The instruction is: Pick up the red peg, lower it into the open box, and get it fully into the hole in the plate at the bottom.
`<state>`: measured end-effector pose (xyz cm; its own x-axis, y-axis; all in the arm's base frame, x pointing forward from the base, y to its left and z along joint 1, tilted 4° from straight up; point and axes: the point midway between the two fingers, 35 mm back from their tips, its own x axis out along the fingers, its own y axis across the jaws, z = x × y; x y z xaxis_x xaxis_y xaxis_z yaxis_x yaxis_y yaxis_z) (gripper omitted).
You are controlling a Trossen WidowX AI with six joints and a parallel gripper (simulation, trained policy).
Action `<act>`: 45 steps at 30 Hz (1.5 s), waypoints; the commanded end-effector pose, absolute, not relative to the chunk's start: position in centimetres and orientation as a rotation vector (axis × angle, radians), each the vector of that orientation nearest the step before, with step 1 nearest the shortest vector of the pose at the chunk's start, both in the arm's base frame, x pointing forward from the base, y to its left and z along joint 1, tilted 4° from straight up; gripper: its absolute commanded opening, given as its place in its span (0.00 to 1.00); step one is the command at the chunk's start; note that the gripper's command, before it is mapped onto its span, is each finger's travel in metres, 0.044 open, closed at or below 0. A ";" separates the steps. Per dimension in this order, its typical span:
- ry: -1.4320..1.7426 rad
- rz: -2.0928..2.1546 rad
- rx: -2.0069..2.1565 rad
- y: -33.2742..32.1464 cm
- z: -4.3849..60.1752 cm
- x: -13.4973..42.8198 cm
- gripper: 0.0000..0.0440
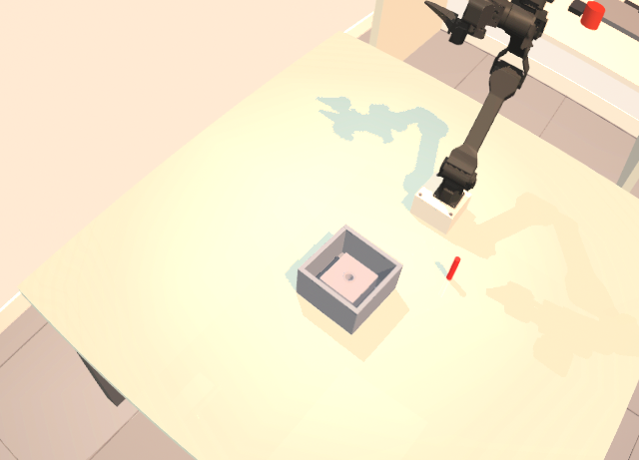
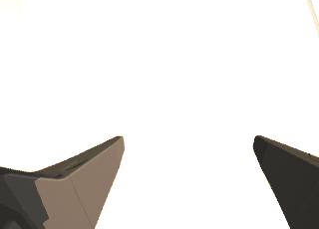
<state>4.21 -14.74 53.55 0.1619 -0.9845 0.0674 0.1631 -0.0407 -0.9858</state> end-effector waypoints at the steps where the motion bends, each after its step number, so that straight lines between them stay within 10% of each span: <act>1: 0.855 -1.125 -1.197 -14.2 52.2 8.8 1.00; 22: 0.574 -0.563 -0.870 -4.6 37.2 26.0 1.00; 45: 0.933 -0.295 -0.215 5.2 18.6 24.9 1.00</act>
<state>25.59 4.64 20.46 0.6109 -0.3528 -0.7088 0.1415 0.9295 -0.3407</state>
